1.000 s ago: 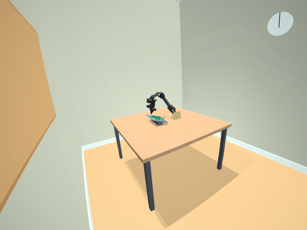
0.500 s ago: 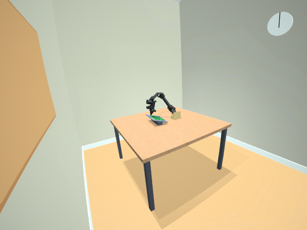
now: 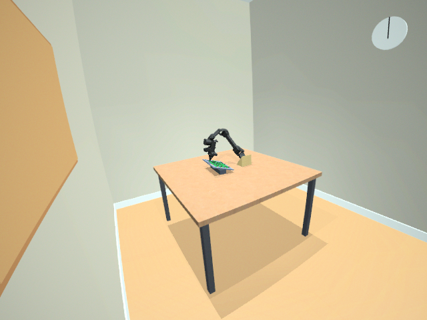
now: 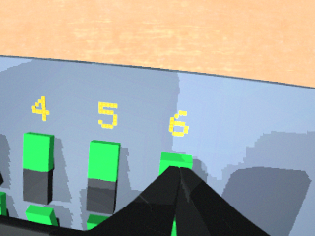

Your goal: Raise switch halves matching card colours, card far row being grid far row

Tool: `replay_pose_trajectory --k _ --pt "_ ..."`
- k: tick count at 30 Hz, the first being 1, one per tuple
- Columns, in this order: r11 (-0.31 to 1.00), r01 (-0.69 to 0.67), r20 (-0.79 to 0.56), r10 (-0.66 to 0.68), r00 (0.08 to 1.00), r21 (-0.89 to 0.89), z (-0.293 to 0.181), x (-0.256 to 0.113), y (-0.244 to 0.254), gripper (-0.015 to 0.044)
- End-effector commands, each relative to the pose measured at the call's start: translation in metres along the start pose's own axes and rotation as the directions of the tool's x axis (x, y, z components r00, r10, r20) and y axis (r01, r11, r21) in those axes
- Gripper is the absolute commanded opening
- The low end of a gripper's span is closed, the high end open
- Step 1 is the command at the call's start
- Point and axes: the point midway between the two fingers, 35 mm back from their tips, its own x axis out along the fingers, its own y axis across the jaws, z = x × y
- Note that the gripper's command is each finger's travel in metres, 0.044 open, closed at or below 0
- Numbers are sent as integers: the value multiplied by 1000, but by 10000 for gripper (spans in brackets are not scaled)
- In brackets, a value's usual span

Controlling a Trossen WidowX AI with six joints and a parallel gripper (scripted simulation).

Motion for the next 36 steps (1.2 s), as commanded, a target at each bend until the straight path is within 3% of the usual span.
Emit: replay_pose_trajectory --k 1,36 --pt "1000 -3 -2 3 1000 -6 -1 1 1 0" --pt "1000 -3 -2 3 1000 -6 -1 4 1 0"
